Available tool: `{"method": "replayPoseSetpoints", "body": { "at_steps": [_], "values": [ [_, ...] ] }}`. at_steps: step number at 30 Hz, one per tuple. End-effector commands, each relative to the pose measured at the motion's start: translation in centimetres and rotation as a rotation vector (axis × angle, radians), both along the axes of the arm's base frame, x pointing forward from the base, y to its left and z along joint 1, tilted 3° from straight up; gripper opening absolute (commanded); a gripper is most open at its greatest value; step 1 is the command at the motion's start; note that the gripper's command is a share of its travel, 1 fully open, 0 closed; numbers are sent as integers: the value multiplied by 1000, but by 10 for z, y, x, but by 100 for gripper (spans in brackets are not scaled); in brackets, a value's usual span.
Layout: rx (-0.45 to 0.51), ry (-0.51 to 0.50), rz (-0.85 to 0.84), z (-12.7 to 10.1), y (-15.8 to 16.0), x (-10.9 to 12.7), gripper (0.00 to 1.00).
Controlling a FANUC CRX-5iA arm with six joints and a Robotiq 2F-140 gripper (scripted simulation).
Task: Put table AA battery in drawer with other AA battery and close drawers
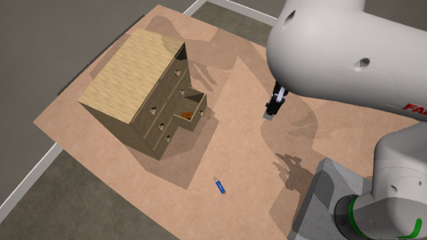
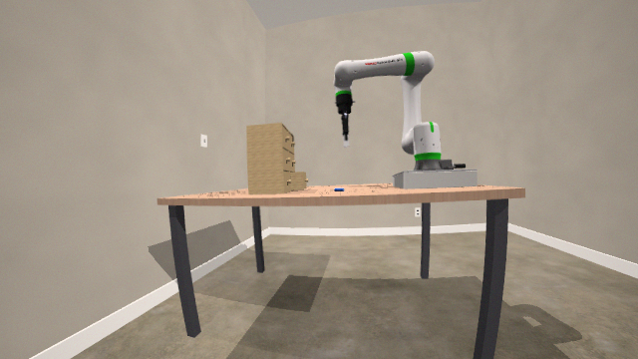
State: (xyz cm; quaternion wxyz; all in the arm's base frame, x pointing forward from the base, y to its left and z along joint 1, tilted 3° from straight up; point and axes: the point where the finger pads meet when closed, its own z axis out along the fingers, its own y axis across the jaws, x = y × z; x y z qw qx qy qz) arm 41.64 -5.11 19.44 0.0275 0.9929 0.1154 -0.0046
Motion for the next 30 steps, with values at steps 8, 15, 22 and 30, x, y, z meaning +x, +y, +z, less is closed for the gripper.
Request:
{"method": "replayPoseSetpoints", "body": {
  "at_steps": [8,15,22,30],
  "values": [
    [-2,11,-1,0,0,0,20],
    [-2,11,-1,0,0,0,20],
    [-2,11,-1,0,0,0,100],
    [-2,11,-1,0,0,0,100]
  ]
}}
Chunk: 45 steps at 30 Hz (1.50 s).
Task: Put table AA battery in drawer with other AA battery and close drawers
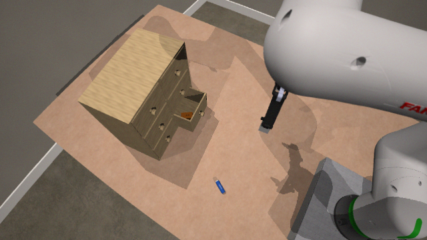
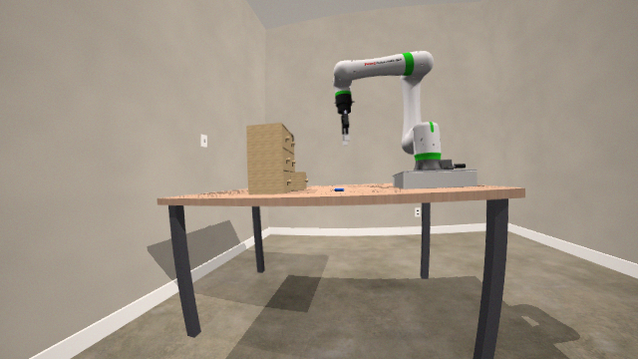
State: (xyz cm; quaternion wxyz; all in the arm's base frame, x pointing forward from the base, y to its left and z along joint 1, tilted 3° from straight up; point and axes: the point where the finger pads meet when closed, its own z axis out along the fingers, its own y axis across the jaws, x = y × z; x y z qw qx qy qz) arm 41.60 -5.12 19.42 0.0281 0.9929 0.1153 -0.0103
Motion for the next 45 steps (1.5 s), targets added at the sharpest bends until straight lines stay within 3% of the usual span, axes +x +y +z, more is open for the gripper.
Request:
{"method": "replayPoseSetpoints", "body": {
  "at_steps": [1,9,18,30,37,45],
  "values": [
    [0,0,0,0,0,0,100],
    [0,0,0,2,0,0,100],
    [0,0,0,41,2,1,100],
    [0,0,0,51,4,3,100],
    [0,0,0,51,9,22,100],
    [0,0,0,49,26,82,100]
  ]
}}
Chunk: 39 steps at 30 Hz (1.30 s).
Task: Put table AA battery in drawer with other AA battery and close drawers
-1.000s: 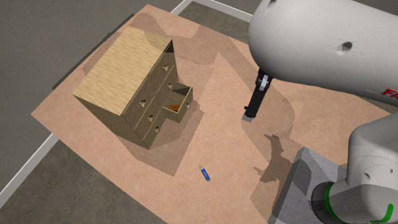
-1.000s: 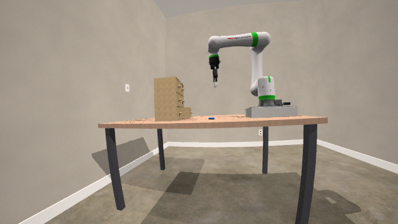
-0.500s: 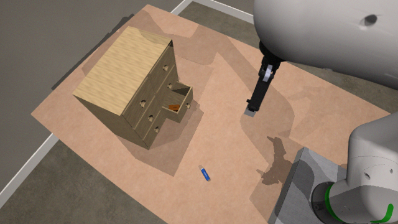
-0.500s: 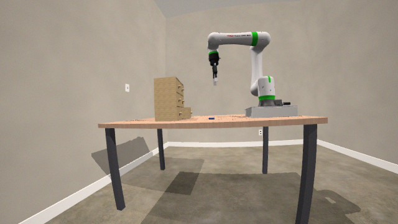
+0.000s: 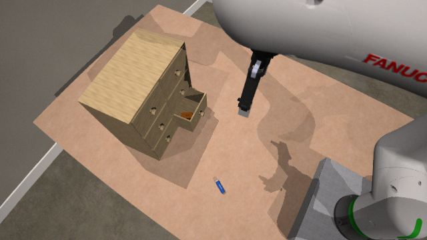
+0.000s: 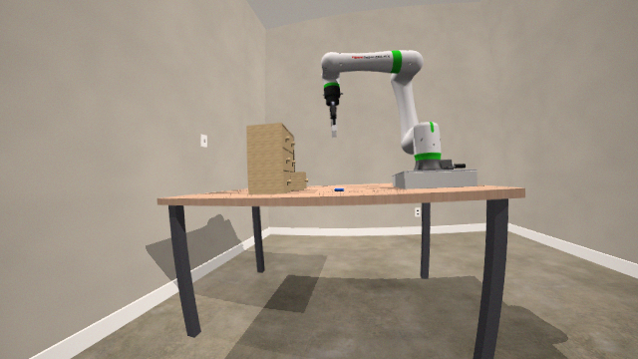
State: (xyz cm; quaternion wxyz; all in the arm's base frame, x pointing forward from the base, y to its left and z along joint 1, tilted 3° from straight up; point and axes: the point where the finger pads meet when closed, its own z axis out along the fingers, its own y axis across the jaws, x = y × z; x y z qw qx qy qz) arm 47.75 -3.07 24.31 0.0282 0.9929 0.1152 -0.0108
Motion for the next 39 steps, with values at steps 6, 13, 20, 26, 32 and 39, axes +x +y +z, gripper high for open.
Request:
{"method": "replayPoseSetpoints", "body": {
  "at_steps": [6,13,20,26,32,39],
  "values": [
    [0,-1,0,-1,17,58,100],
    [0,-1,0,-1,20,68,100],
    [5,-14,6,-4,20,71,100],
    [22,-59,28,-14,22,80,100],
    [71,-188,90,-41,26,106,100],
    [136,-361,173,-79,33,141,100]
  ]
}}
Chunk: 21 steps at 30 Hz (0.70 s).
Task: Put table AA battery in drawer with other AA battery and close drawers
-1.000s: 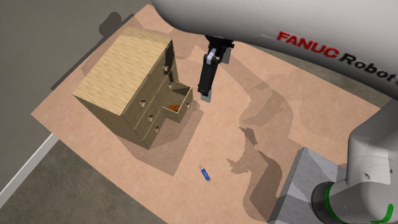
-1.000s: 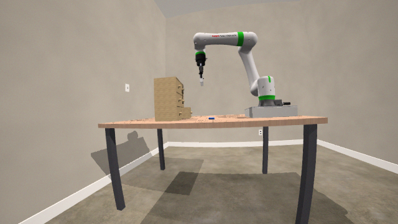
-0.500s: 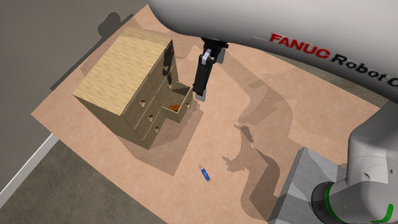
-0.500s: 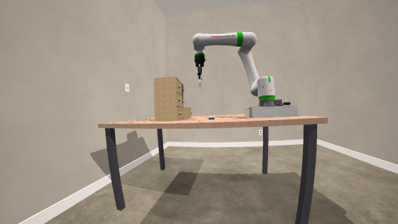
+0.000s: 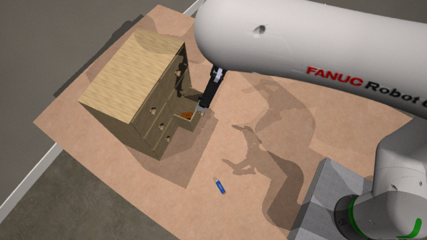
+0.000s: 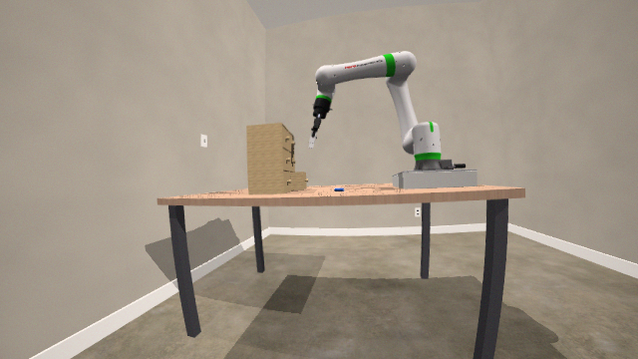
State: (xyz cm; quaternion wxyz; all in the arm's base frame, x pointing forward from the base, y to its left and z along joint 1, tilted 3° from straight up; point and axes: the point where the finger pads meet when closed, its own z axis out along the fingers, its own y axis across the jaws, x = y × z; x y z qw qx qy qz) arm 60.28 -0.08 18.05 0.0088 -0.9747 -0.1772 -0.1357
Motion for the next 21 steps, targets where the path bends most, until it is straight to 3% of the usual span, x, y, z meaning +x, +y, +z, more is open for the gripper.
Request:
{"method": "replayPoseSetpoints", "body": {
  "at_steps": [1,10,21],
  "values": [
    [36,-102,47,-21,4,20,100],
    [70,-191,91,-40,7,38,100],
    [73,-198,94,-41,7,39,100]
  ]
}}
